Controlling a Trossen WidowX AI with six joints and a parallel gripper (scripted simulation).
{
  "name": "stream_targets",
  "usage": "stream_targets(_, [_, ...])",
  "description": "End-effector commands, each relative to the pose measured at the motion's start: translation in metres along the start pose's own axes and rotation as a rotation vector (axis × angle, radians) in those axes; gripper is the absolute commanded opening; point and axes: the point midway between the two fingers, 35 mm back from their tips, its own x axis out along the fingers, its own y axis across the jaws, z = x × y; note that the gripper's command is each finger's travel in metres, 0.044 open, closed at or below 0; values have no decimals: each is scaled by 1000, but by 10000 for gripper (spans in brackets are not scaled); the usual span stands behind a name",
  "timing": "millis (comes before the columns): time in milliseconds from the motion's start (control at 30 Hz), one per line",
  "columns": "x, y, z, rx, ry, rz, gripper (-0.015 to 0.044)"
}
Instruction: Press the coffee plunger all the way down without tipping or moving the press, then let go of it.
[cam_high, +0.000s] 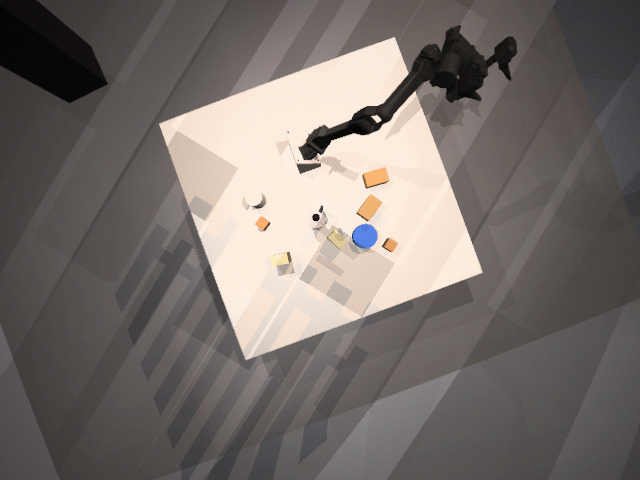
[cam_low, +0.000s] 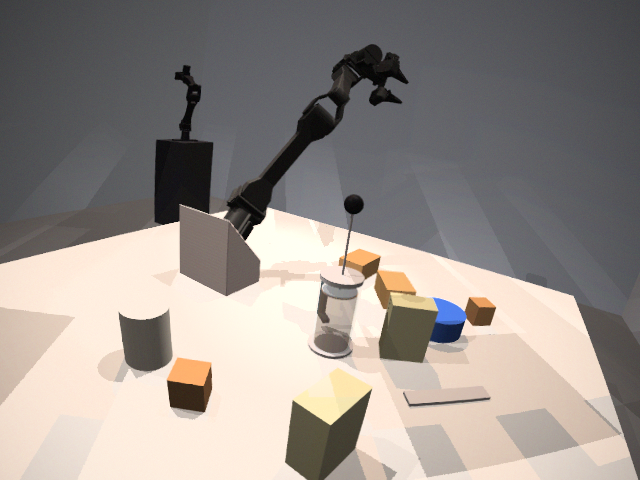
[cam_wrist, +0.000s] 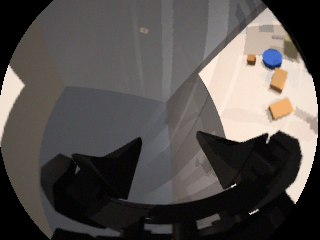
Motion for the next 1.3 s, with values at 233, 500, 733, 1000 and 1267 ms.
stream_targets(233, [-12,21,-11,-220,-184,153,440])
stream_targets(500, [-19,38,-27,-523,-430,311,440])
stream_targets(733, [-1,33,-52,-871,-576,370,440])
stream_targets(1000, [45,5,-67,-1264,-665,361,440])
stream_targets(1267, [86,-23,-38,-1547,-750,235,440])
